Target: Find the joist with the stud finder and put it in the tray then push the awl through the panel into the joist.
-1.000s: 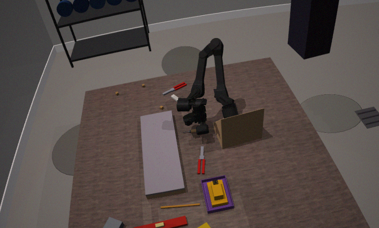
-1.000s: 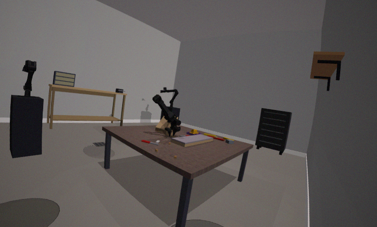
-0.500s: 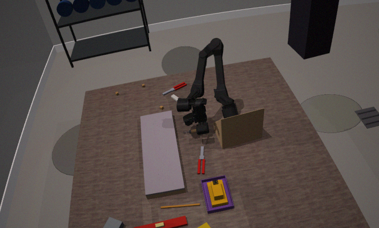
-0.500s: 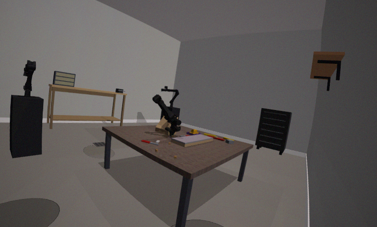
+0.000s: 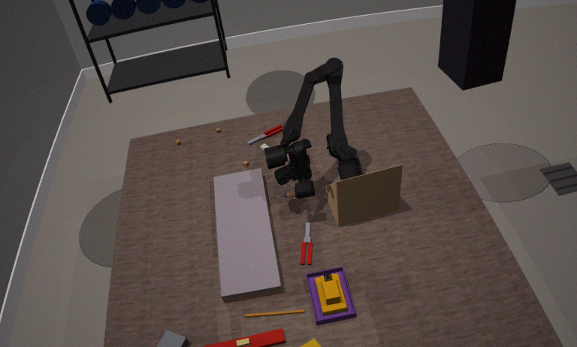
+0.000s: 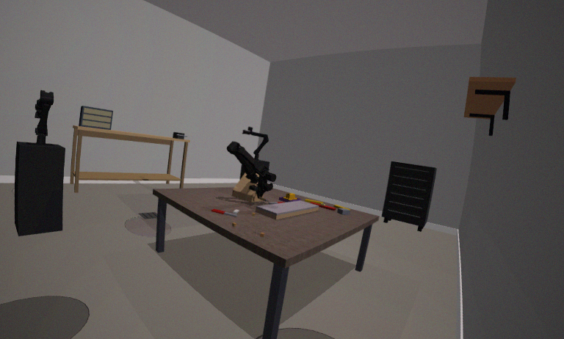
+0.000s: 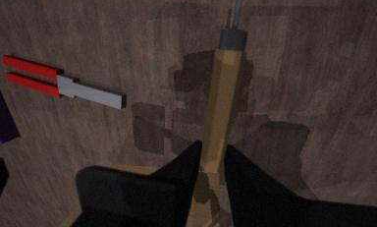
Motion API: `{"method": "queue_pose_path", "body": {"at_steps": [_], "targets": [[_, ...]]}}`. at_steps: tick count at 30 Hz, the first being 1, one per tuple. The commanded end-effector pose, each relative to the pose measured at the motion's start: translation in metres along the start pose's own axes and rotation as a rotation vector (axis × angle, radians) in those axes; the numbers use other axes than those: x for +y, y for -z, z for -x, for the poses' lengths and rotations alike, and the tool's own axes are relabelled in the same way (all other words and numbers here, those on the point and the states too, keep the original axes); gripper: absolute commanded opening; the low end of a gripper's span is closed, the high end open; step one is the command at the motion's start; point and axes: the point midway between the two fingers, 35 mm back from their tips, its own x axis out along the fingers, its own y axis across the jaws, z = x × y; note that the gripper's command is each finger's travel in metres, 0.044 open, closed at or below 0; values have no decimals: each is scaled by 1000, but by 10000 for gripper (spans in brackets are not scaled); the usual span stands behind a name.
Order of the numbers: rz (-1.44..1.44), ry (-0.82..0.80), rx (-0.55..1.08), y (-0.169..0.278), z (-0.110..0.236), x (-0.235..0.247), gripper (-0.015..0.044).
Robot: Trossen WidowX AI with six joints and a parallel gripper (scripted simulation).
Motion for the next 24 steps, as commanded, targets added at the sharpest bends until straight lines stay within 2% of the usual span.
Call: {"method": "queue_pose_path", "body": {"at_steps": [1, 19, 24], "targets": [[-5, -7, -2, -1, 13, 2, 0], [-6, 41, -2, 14, 77, -9, 0], [-101, 10, -39, 11, 78, -5, 0]]}}
